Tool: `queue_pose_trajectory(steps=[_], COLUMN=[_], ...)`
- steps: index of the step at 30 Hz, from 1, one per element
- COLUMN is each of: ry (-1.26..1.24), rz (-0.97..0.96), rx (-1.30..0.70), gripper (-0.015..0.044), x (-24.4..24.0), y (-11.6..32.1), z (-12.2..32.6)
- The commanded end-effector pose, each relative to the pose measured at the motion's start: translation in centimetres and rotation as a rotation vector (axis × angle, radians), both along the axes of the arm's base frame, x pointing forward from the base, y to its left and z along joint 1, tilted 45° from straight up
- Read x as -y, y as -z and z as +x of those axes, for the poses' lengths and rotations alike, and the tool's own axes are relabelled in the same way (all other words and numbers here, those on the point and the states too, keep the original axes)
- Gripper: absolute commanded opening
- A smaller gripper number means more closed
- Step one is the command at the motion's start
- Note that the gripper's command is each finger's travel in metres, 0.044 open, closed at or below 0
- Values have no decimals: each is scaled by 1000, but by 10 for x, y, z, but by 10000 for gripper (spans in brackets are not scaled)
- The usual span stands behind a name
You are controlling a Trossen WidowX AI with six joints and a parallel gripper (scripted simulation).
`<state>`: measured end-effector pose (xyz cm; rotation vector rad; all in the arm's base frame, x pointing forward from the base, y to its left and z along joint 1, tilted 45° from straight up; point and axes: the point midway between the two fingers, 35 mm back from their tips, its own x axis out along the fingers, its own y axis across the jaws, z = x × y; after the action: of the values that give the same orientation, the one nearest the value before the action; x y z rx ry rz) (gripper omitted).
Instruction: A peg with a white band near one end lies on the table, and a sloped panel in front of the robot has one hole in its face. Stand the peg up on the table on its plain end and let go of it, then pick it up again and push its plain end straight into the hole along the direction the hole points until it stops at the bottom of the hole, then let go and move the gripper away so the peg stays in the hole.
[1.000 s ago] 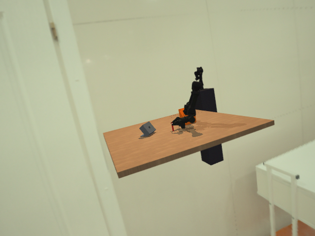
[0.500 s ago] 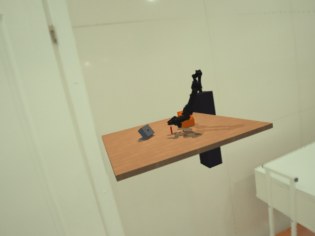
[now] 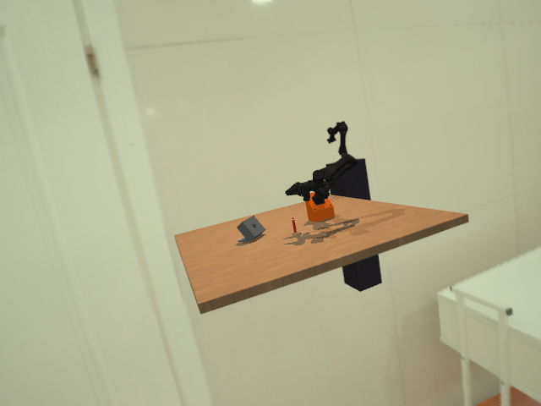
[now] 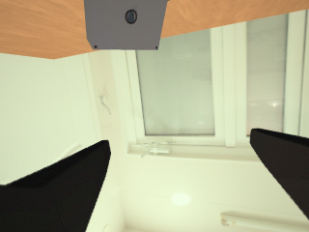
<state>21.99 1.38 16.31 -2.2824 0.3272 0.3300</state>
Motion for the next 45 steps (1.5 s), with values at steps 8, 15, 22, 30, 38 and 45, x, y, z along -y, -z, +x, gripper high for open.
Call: queue_pose_trajectory(steps=[8, 15, 22, 30, 38, 45], ry=[-100, -224, -352, -455, -639, -801], rz=[-87, -149, -159, -92, 3, 146], rx=[-136, -328, -514, -683, -844, -933], gripper=[440, 440, 440, 440, 440, 440], x=[-2, -10, -17, -22, -31, -39], y=[6, 22, 37, 51, 60, 62], z=[-2, 0, 1, 2, 0, 2])
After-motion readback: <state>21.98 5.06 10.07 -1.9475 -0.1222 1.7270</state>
